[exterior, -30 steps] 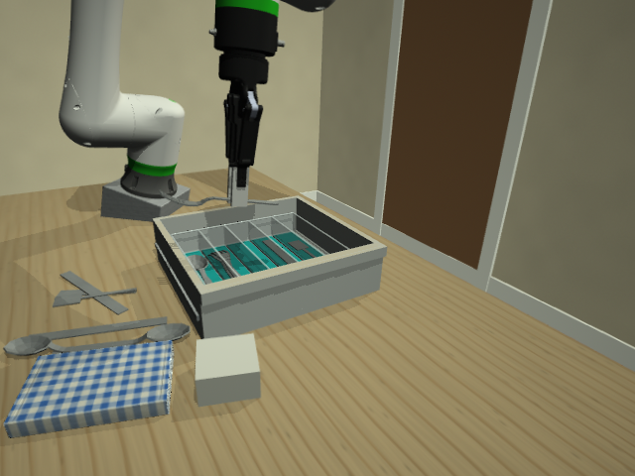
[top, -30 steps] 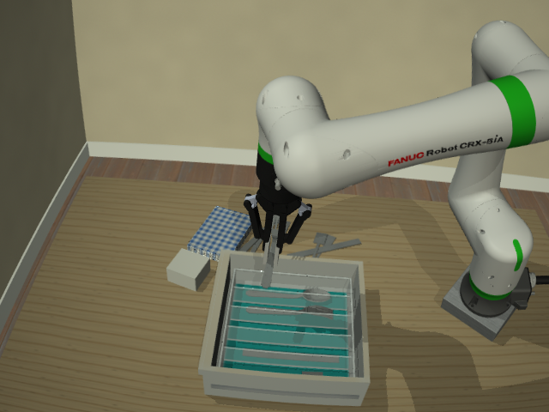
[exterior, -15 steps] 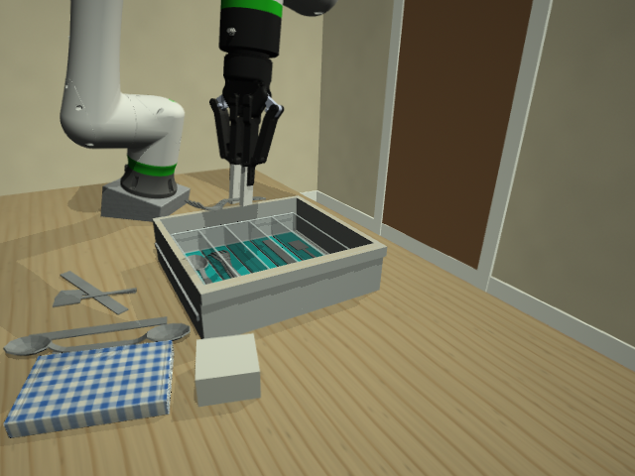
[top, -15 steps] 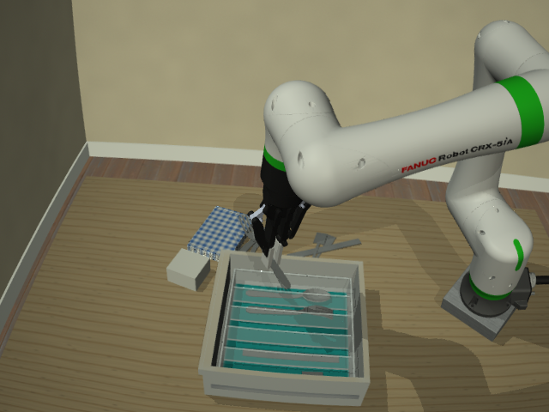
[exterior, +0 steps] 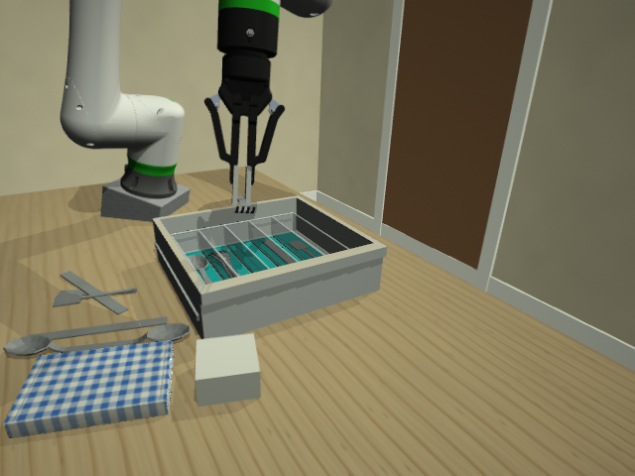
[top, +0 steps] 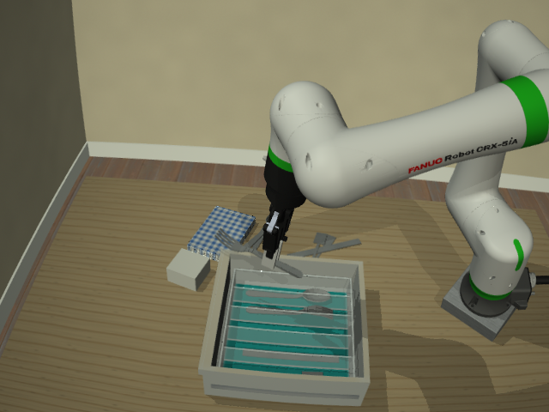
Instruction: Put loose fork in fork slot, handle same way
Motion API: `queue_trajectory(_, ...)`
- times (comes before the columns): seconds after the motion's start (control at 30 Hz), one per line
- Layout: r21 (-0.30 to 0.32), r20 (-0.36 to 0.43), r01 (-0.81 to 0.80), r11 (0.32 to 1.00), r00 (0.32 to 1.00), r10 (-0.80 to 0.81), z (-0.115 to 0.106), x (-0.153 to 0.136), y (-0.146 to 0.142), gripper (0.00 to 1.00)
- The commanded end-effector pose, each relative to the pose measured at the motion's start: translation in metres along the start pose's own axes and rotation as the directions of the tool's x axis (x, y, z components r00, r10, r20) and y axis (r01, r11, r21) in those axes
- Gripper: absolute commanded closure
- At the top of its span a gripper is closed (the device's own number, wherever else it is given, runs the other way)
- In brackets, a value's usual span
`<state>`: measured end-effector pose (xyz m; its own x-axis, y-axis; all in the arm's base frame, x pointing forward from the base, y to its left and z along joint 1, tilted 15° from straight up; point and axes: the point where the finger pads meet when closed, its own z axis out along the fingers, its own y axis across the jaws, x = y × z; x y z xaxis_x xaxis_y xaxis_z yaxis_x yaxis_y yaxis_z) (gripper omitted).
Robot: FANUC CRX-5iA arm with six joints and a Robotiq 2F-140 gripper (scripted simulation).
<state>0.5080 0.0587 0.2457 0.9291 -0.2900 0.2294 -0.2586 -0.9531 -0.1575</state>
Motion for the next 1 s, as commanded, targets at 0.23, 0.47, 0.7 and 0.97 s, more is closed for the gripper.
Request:
queue_trajectory(0.23,0.095,0.031,0.534,0.840,0.842,-0.538,0.0000,0.0001,0.0003,0.96)
queue_trajectory(0.47,0.125,0.084,0.381,0.916,0.916,-0.392,0.0000,0.0000,0.0004,0.96)
queue_trajectory(0.7,0.109,0.098,0.211,0.971,0.970,-0.221,0.0001,-0.0002,0.0006,0.96)
queue_trajectory(0.97,0.084,0.137,-0.128,0.988,0.984,0.116,0.0002,-0.0004,0.0009,0.96)
